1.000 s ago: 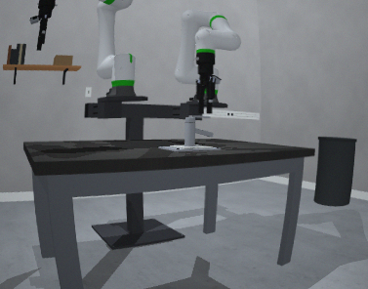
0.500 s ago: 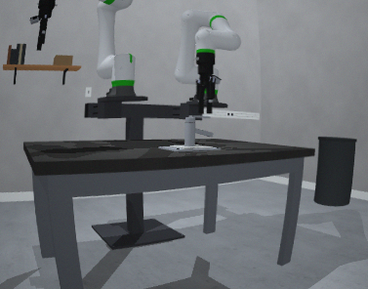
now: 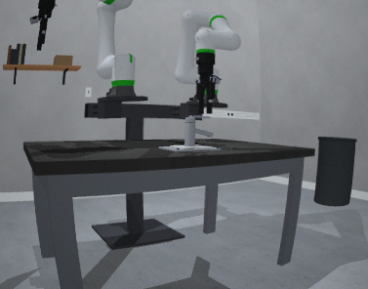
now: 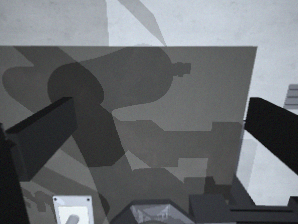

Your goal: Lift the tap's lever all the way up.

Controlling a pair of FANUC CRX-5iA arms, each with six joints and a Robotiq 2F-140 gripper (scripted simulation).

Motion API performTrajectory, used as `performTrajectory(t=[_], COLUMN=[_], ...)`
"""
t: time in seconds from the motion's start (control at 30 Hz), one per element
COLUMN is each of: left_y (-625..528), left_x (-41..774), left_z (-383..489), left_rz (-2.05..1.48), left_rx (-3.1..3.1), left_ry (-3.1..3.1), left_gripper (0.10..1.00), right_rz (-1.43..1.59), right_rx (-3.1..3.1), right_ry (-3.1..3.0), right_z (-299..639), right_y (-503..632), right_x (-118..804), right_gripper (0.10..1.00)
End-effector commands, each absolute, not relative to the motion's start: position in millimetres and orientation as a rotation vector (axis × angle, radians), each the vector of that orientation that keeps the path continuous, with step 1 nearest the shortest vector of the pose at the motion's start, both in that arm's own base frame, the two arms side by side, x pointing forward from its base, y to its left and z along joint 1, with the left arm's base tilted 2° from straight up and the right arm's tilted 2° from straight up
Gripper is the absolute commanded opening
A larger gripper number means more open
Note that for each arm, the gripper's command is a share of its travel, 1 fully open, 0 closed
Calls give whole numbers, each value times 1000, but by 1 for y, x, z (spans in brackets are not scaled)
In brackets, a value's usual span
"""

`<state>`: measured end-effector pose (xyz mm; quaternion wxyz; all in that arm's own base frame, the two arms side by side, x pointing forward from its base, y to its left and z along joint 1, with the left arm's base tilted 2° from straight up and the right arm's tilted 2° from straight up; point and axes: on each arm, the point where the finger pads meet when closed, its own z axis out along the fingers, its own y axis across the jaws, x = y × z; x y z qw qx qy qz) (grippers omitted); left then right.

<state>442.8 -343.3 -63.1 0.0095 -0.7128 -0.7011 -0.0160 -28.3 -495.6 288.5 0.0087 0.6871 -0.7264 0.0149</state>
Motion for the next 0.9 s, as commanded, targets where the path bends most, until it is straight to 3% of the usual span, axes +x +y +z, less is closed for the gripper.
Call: performTrajectory(t=[0.0,0.87], left_y=[-344,-343], left_x=[443,444], left_z=[-62,-76], left_rz=[-50,-50], left_rx=[-2227,-2227], left_ry=[-2191,-2191], left_gripper=[458,458], right_rz=[48,48], right_rx=[2146,2146], right_ry=[-2268,-2268], right_z=[289,289], right_y=[-496,-496], right_x=[-29,-29], right_gripper=[1000,1000])
